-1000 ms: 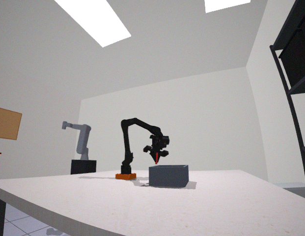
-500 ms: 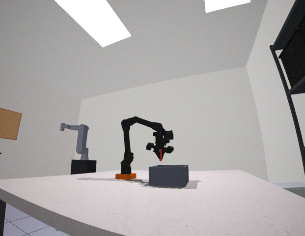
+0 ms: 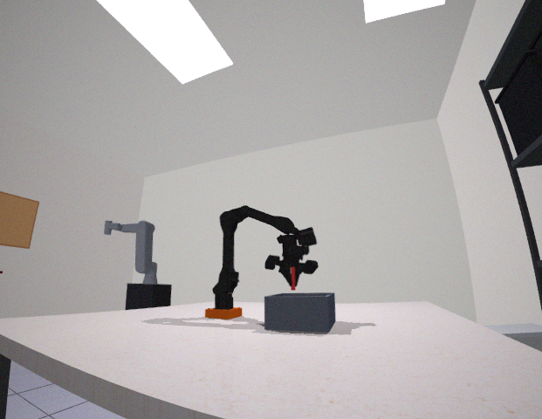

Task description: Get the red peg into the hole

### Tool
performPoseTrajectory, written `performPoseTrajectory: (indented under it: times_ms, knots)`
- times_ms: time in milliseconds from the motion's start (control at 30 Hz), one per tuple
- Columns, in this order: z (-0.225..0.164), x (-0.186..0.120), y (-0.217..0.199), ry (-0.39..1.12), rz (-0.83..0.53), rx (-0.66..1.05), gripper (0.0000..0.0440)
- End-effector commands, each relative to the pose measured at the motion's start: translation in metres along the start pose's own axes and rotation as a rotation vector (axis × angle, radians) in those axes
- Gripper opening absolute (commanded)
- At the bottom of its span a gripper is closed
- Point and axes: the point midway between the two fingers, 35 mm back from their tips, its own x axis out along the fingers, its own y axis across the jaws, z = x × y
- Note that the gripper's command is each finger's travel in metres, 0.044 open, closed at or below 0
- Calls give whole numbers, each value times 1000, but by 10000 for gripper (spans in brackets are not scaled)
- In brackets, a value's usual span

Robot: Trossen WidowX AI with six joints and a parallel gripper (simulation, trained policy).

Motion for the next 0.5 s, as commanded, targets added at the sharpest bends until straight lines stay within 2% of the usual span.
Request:
performPoseTrajectory:
  times_ms: [0, 467]
  knots:
    - [13, 10, 4, 6, 20, -6, 0]
    - [32, 53, 15, 64, 81, -121, 0]
